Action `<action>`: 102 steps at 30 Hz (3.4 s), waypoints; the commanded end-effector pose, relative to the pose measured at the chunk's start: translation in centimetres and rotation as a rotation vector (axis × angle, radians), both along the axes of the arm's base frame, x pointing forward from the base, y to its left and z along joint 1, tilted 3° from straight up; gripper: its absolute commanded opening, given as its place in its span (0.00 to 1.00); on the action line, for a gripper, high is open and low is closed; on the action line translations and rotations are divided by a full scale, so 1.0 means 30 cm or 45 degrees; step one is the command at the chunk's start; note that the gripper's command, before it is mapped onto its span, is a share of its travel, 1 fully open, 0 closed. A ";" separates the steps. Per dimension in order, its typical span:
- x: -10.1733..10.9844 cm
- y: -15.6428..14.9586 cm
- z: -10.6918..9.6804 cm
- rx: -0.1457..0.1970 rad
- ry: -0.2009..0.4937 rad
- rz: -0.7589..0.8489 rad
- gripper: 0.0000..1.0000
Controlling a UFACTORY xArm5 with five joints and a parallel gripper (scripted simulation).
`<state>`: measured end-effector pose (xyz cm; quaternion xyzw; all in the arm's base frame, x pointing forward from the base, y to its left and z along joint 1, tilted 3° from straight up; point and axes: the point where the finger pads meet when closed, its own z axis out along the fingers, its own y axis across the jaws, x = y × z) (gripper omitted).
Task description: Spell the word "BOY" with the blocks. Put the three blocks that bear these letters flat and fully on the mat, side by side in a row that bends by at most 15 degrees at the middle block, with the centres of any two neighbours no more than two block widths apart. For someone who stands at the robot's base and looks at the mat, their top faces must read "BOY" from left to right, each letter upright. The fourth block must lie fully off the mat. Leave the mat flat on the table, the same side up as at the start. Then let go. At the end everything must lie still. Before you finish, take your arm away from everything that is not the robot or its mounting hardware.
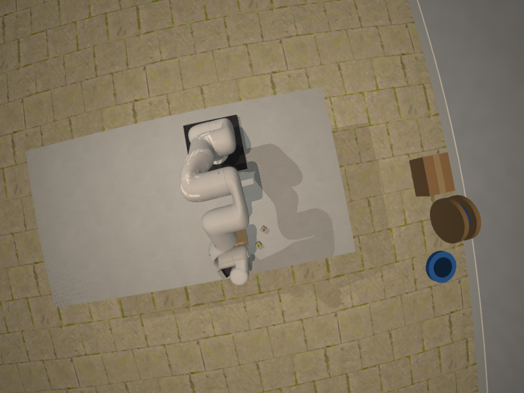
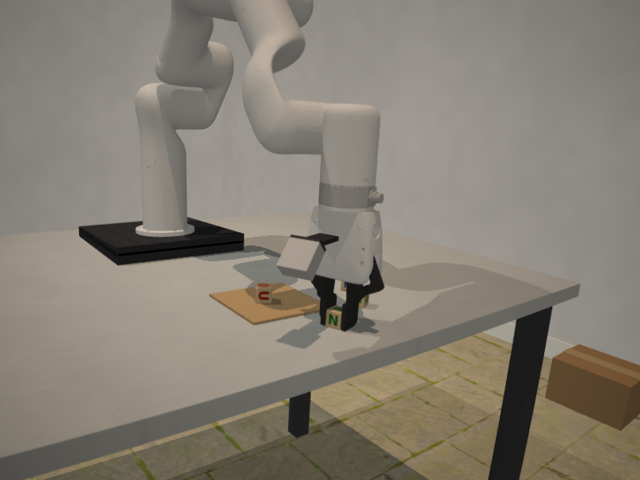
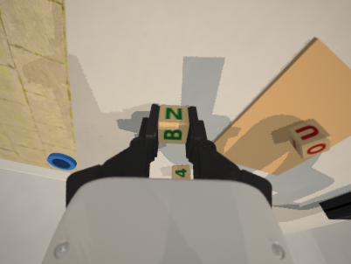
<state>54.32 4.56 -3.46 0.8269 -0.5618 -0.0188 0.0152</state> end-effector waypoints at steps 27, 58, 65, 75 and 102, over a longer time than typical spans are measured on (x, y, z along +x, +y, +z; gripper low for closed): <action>0.005 0.000 0.006 0.000 -0.005 0.000 0.21; 0.020 0.004 0.337 0.000 -0.006 0.000 0.21; 0.020 0.004 0.337 0.000 -0.006 0.000 0.21; -0.235 0.019 0.368 -0.014 -0.007 -0.278 0.21; -0.408 0.022 0.349 -0.022 -0.007 -0.448 0.21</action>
